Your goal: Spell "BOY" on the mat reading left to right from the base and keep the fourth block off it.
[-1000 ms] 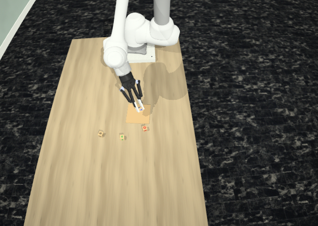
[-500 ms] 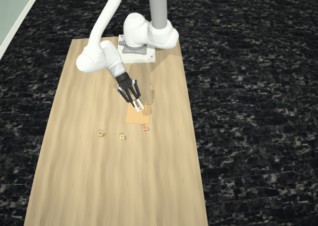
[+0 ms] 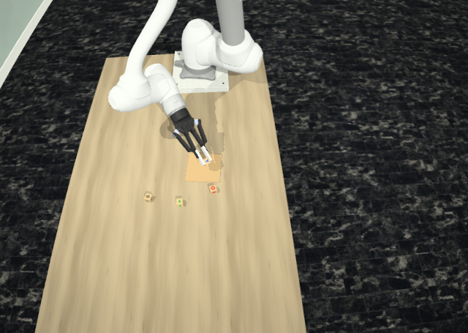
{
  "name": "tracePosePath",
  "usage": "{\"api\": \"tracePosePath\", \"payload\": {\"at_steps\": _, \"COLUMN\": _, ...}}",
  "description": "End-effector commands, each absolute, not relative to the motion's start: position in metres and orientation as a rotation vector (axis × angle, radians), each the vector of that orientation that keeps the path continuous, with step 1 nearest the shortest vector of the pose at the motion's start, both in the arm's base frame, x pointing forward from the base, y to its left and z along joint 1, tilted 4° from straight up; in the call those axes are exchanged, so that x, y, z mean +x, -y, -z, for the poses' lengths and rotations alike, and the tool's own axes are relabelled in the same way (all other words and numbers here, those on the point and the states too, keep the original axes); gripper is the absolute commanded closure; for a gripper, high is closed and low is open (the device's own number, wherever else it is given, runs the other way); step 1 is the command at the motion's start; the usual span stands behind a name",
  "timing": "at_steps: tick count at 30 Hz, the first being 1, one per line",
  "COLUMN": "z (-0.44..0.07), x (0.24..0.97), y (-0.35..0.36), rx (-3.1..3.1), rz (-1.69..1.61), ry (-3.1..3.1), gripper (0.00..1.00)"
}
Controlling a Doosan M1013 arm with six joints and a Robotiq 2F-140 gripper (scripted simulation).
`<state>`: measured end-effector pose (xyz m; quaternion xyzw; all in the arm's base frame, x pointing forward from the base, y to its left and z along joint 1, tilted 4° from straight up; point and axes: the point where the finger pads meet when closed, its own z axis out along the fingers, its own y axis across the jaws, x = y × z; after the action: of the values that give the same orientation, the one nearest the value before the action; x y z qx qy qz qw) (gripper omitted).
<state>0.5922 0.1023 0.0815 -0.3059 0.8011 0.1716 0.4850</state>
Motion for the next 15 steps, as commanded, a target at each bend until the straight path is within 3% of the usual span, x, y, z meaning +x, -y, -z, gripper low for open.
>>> {"api": "tracePosePath", "payload": {"at_steps": 1, "z": -0.070, "x": 0.589, "y": -0.103, "rx": -0.741, "rz": -0.423, "ry": -1.950, "gripper": 0.87}}
{"api": "tracePosePath", "payload": {"at_steps": 15, "z": -0.037, "x": 0.591, "y": -0.104, "rx": -0.741, "rz": -0.423, "ry": -1.950, "gripper": 0.87}}
